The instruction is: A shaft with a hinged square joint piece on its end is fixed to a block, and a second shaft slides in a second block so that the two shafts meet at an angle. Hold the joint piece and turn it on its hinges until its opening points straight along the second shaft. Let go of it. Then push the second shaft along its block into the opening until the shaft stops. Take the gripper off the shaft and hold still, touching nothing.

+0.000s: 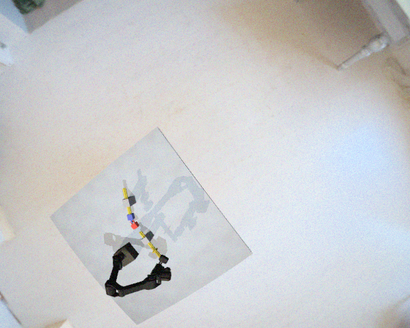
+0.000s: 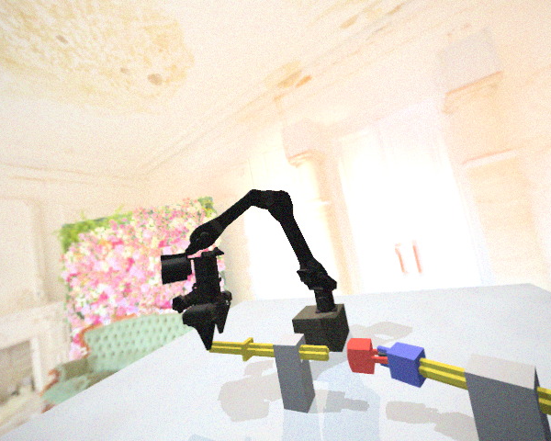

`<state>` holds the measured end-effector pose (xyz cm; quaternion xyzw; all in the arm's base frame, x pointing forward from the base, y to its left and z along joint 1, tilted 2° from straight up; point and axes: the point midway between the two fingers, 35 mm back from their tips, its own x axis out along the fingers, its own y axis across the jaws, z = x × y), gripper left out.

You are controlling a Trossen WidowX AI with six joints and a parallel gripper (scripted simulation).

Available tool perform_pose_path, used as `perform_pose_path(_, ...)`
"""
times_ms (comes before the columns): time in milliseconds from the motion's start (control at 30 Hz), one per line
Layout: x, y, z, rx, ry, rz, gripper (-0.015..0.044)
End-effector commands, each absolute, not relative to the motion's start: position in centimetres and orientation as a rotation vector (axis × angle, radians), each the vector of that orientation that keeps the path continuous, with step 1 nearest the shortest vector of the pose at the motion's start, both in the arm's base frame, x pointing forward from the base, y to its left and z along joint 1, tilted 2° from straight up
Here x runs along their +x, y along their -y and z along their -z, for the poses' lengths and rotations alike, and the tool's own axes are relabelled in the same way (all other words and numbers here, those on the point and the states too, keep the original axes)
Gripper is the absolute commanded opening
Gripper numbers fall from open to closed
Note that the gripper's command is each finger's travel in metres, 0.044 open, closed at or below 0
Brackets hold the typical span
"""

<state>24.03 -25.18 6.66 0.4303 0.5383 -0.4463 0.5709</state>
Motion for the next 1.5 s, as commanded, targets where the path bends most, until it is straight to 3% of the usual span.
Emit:
perform_pose_path(0,23.9,25.1,-5.9,1.112,-1.213,1.135,0.0440)
perform_pose_path(300,23.7,25.1,-4.6,1.328,-1.067,1.329,0.0440)
perform_pose_path(1133,23.8,25.0,-1.7,1.332,-1.064,1.333,0.0440)
perform_pose_path(1467,23.8,25.0,-1.7,1.332,-1.064,1.333,0.0177)
